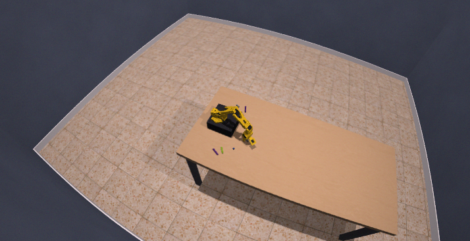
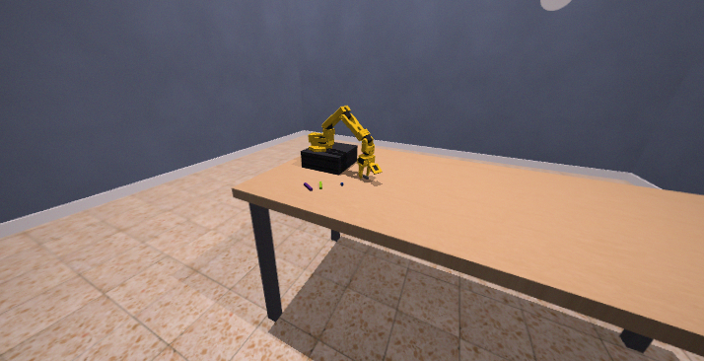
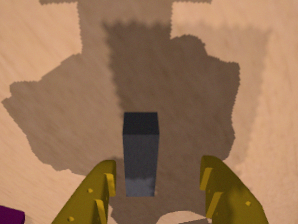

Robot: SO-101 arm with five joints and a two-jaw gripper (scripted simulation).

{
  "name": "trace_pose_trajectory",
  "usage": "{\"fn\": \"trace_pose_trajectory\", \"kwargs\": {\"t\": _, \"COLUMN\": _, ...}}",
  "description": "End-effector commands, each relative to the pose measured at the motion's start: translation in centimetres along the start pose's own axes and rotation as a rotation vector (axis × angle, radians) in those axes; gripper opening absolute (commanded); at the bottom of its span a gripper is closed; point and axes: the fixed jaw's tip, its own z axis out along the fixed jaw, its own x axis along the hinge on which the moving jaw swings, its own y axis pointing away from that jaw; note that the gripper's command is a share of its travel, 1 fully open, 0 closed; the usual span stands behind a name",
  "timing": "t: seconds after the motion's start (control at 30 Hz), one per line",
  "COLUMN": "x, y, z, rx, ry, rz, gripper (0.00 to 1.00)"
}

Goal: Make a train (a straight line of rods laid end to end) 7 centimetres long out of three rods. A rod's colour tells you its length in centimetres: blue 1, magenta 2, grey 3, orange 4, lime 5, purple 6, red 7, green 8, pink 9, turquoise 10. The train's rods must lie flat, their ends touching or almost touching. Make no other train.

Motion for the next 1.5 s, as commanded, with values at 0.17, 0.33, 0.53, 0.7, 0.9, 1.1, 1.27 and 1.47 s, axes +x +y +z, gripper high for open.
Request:
{"fn": "trace_pose_trajectory", "kwargs": {"t": 0.17, "x": 0.01, "y": 0.18, "z": 0.45, "rx": -0.001, "ry": -0.001, "rz": 0.000, "gripper": 0.19}}
{"fn": "trace_pose_trajectory", "kwargs": {"t": 0.33, "x": -0.34, "y": 0.21, "z": 0.46, "rx": -0.009, "ry": -0.022, "rz": 0.000, "gripper": 0.19}}
{"fn": "trace_pose_trajectory", "kwargs": {"t": 0.53, "x": -0.34, "y": 0.21, "z": 0.46, "rx": -0.009, "ry": -0.022, "rz": 0.000, "gripper": 0.19}}
{"fn": "trace_pose_trajectory", "kwargs": {"t": 0.7, "x": -0.34, "y": 0.21, "z": 0.46, "rx": -0.009, "ry": -0.022, "rz": 0.000, "gripper": 0.19}}
{"fn": "trace_pose_trajectory", "kwargs": {"t": 0.9, "x": -0.34, "y": 0.21, "z": 0.46, "rx": -0.009, "ry": -0.022, "rz": 0.000, "gripper": 0.18}}
{"fn": "trace_pose_trajectory", "kwargs": {"t": 1.1, "x": -0.34, "y": 0.21, "z": 0.46, "rx": -0.009, "ry": -0.022, "rz": 0.000, "gripper": 0.17}}
{"fn": "trace_pose_trajectory", "kwargs": {"t": 1.27, "x": -0.34, "y": 0.21, "z": 0.46, "rx": -0.009, "ry": -0.022, "rz": 0.000, "gripper": 0.15}}
{"fn": "trace_pose_trajectory", "kwargs": {"t": 1.47, "x": -0.34, "y": 0.21, "z": 0.46, "rx": -0.009, "ry": -0.022, "rz": 0.000, "gripper": 0.11}}
